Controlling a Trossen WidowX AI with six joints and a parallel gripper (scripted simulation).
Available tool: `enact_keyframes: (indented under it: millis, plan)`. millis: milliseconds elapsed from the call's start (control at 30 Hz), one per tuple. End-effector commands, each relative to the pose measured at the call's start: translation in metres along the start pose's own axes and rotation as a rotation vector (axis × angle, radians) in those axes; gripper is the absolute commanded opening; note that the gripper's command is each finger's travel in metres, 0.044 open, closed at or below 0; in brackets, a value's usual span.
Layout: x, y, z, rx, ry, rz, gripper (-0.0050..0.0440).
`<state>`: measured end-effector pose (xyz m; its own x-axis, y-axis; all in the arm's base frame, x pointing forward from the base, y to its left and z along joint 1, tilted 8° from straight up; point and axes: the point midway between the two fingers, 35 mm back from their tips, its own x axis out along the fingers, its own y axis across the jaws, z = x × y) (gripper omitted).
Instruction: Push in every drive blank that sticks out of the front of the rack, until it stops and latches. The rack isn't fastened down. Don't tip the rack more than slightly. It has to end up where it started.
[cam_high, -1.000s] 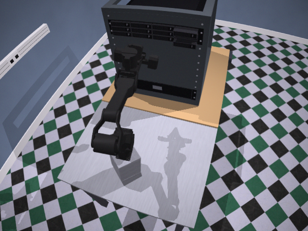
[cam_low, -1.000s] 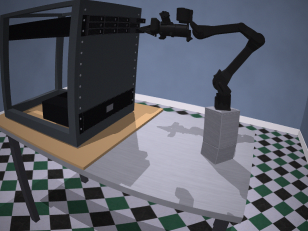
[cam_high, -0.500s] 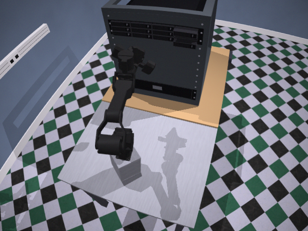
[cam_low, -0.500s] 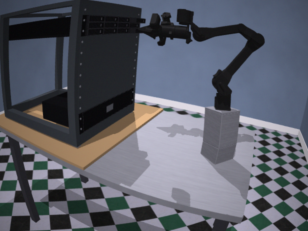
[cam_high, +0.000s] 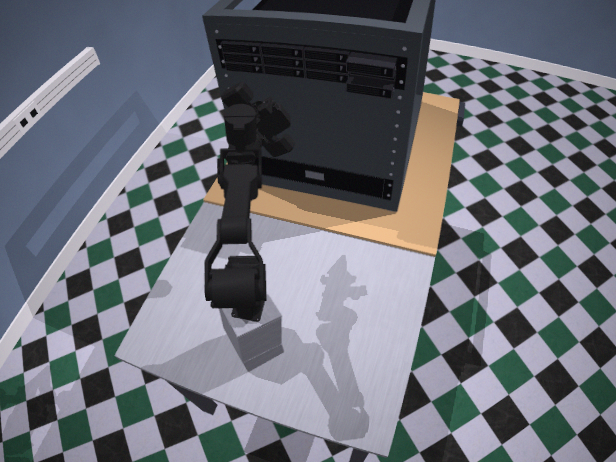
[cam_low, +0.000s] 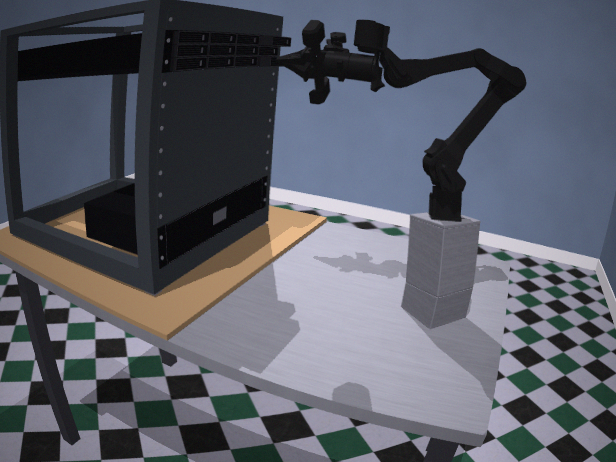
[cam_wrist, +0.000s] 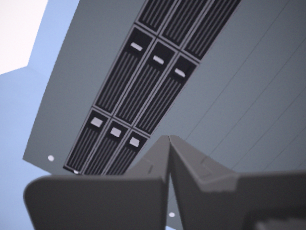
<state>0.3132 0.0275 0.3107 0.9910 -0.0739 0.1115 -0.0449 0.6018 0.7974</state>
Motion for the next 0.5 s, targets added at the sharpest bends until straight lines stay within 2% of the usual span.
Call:
enact_keyframes:
  millis: [0, 467]
  plan:
    - [-0.001, 0.0, -0.004, 0.119, -0.023, -0.013, -0.005]
    - [-0.003, 0.002, -0.015, 0.464, -0.061, -0.031, -0.005]
